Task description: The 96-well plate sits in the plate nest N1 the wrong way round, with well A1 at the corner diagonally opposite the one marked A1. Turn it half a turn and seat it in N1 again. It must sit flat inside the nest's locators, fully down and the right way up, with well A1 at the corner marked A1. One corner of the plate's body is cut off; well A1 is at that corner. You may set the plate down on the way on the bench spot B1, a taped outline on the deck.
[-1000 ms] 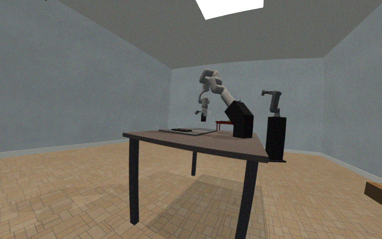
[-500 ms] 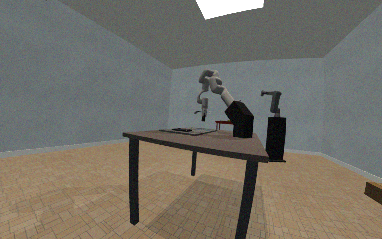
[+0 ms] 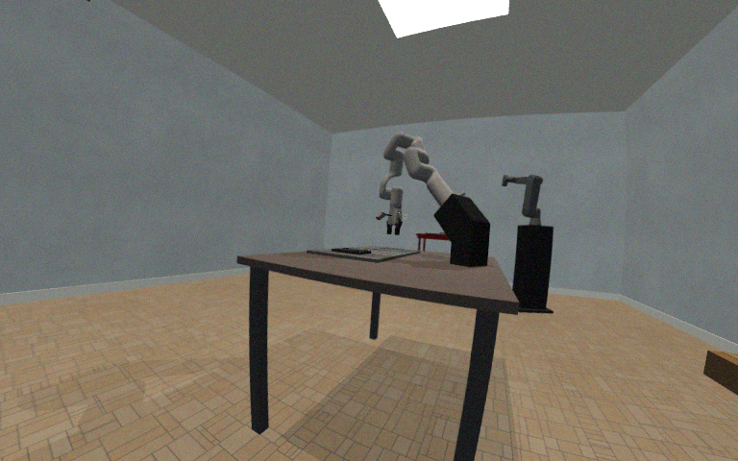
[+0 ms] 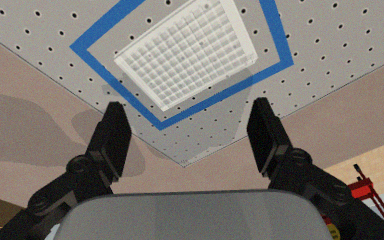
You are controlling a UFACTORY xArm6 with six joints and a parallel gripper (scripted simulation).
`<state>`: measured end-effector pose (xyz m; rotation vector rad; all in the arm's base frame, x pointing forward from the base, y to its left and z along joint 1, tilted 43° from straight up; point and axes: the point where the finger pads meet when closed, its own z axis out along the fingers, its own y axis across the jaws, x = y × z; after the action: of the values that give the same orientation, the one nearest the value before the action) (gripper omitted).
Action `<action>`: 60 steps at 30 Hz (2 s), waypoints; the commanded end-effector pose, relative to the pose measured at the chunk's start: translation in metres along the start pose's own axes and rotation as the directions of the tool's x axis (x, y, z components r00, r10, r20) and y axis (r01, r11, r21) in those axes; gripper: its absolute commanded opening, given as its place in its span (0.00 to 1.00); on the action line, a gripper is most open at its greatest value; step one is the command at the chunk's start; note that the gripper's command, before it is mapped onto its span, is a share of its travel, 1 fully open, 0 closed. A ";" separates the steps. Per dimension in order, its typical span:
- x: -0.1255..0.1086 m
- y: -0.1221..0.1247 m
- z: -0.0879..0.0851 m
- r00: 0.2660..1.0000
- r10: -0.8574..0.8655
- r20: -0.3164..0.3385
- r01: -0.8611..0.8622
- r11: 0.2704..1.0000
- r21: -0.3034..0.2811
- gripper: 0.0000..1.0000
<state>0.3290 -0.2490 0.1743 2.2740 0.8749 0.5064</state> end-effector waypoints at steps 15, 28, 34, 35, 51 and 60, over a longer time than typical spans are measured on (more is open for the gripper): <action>0.000 0.001 0.000 0.852 -0.523 0.031 0.523 0.852 0.022 1.00; 0.000 0.000 0.010 0.731 -0.682 0.026 0.681 0.731 0.028 1.00; 0.000 0.000 0.010 0.581 -0.814 0.020 0.813 0.581 0.032 1.00; 0.000 0.000 0.010 0.554 -0.833 0.019 0.832 0.554 0.033 1.00; 0.000 0.000 0.010 0.120 -0.993 0.002 0.992 0.120 0.038 1.00; 0.000 0.000 0.010 -0.113 -0.994 -0.007 0.993 -0.113 0.038 1.00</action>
<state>0.3343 -0.2535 0.1672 1.0161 2.1919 -0.1876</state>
